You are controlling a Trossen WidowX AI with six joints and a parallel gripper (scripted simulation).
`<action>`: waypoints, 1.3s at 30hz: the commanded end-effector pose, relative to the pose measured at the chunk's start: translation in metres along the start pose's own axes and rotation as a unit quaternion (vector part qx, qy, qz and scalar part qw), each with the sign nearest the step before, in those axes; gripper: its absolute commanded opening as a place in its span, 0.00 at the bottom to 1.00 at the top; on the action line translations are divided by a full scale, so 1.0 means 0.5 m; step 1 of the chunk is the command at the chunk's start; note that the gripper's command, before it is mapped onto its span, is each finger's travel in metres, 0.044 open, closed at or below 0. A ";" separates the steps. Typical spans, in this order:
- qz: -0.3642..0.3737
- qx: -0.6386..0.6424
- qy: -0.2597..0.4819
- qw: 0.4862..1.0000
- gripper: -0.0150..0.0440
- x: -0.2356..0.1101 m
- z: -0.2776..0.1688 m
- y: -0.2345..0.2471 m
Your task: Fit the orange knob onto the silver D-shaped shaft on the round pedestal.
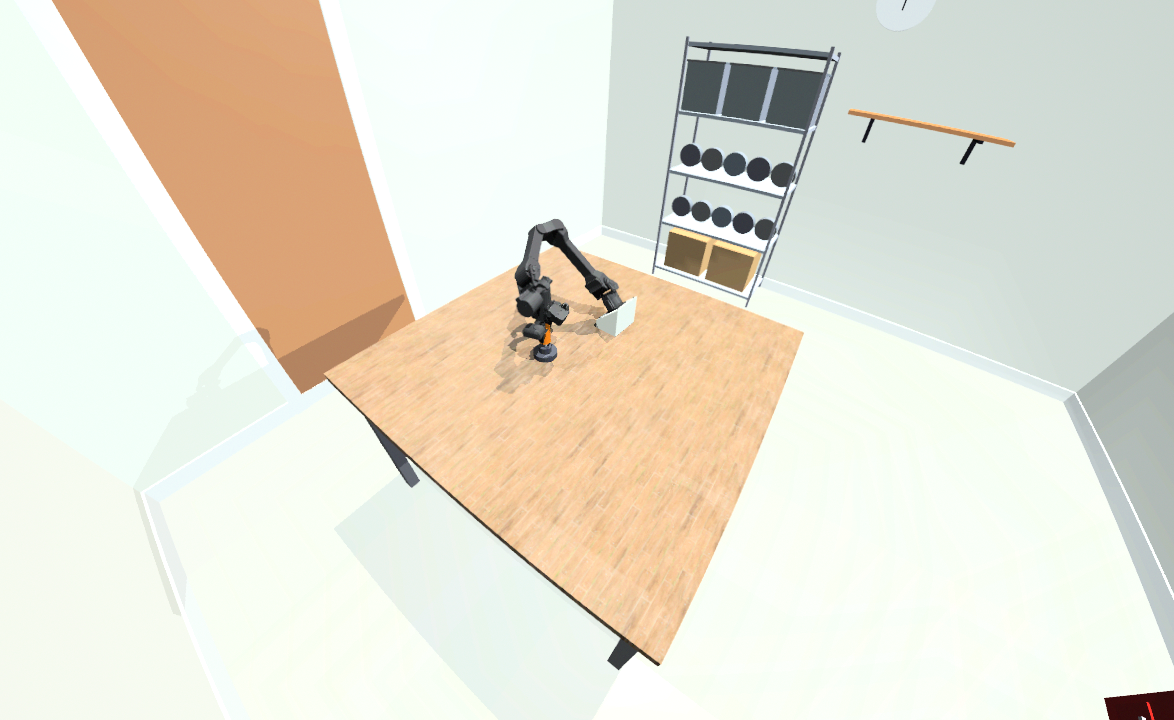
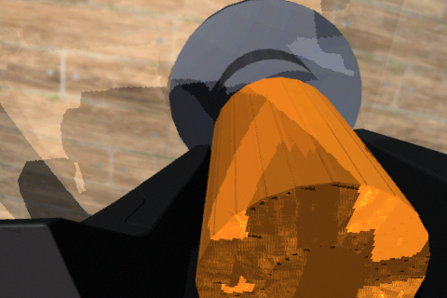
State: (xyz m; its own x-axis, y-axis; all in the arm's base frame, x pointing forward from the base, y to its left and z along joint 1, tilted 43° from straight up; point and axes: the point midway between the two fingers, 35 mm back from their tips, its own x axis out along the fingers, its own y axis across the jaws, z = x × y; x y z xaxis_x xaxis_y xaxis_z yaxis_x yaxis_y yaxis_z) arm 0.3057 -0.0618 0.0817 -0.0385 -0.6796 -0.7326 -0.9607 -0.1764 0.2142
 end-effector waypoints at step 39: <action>-0.002 -0.135 0.002 0.991 0.25 -0.004 0.001 -0.002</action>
State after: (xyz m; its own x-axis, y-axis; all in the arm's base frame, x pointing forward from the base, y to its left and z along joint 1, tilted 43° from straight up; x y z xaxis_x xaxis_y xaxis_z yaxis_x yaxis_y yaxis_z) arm 0.3054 -0.0617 0.0817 -0.0383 -0.6798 -0.7324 -0.8826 -0.3206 0.3438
